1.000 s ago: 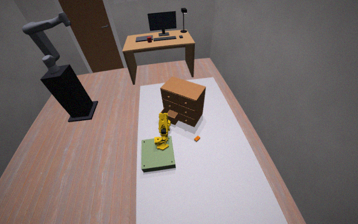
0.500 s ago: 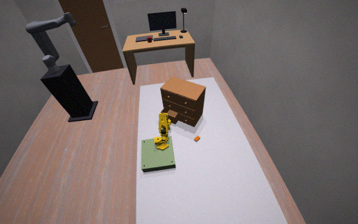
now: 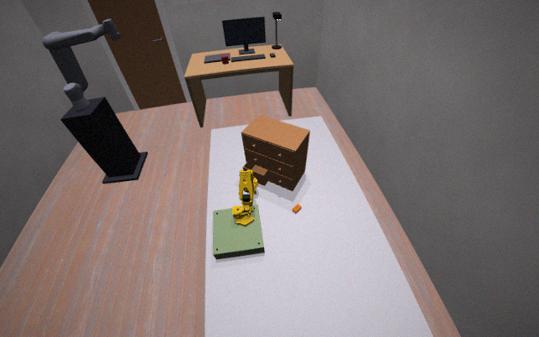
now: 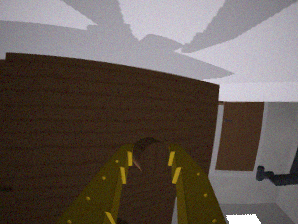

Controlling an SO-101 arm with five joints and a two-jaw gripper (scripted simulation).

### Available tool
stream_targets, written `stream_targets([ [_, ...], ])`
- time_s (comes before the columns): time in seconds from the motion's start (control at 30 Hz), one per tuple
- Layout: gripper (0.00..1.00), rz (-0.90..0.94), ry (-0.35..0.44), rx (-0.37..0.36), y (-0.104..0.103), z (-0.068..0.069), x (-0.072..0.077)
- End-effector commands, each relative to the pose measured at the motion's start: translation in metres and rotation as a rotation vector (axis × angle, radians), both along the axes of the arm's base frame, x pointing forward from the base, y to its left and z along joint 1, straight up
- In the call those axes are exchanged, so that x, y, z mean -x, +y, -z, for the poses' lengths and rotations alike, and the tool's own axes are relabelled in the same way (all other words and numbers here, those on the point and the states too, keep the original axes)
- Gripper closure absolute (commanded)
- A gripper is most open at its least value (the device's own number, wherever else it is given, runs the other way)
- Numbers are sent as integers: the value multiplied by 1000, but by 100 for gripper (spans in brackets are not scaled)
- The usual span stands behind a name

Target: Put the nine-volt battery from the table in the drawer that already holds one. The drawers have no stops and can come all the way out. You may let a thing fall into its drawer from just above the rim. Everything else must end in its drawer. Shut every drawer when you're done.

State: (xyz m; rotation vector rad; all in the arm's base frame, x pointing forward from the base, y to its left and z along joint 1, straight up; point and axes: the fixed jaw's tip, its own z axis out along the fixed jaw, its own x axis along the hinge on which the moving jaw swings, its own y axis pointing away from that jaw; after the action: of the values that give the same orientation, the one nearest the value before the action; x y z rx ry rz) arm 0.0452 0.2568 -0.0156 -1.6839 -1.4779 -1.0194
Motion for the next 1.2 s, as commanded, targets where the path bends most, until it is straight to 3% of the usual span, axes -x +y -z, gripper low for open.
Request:
stream_targets([
  [0.0, 100, 18, 9, -6, 5, -1, -4],
  [1.17, 100, 62, 9, -6, 26, -1, -20],
])
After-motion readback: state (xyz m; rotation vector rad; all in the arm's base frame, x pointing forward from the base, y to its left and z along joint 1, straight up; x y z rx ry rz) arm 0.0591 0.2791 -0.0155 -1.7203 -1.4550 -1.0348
